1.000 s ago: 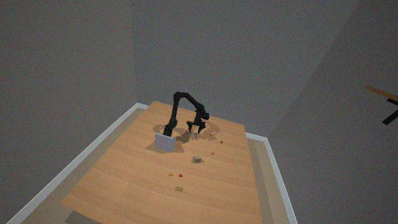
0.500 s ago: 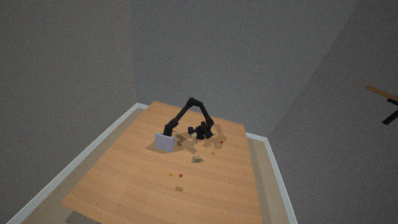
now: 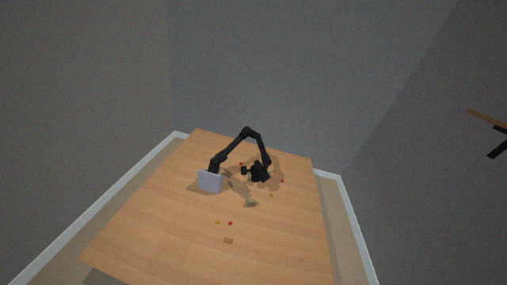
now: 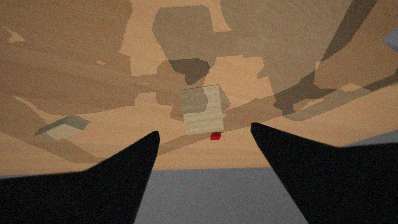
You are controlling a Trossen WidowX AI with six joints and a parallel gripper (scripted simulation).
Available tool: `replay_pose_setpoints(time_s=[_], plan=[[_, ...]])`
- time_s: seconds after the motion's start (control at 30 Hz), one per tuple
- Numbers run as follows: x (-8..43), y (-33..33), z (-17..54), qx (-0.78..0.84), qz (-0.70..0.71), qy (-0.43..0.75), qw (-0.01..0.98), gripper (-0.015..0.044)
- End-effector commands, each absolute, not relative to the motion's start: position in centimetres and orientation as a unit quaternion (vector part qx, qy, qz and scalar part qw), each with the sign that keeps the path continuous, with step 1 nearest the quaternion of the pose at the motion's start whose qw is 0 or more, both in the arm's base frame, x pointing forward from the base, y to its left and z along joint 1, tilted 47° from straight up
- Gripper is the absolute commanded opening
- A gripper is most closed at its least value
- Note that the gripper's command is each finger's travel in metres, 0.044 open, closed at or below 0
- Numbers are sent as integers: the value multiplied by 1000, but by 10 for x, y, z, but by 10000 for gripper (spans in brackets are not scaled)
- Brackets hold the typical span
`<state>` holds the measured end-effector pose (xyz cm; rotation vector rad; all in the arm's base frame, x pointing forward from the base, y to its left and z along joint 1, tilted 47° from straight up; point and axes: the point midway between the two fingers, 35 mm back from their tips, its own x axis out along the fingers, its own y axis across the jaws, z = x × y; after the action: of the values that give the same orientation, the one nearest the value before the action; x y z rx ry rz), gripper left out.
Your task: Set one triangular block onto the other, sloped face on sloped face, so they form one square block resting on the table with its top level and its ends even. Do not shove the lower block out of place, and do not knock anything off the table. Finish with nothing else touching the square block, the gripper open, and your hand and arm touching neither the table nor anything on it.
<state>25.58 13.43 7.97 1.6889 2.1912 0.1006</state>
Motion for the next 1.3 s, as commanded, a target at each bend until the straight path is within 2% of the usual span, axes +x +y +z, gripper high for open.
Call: replay_pose_setpoints(time_s=[0.0,0.4,0.7,0.93,1.17,1.27], plan=[[252,152,75,597,40,778,192,440],[235,208,73,584,80,786,186,440],[233,211,73,582,83,788,184,440],[234,210,73,582,82,787,186,256],[234,210,73,582,82,787,186,210],[234,210,73,582,82,787,186,131]])
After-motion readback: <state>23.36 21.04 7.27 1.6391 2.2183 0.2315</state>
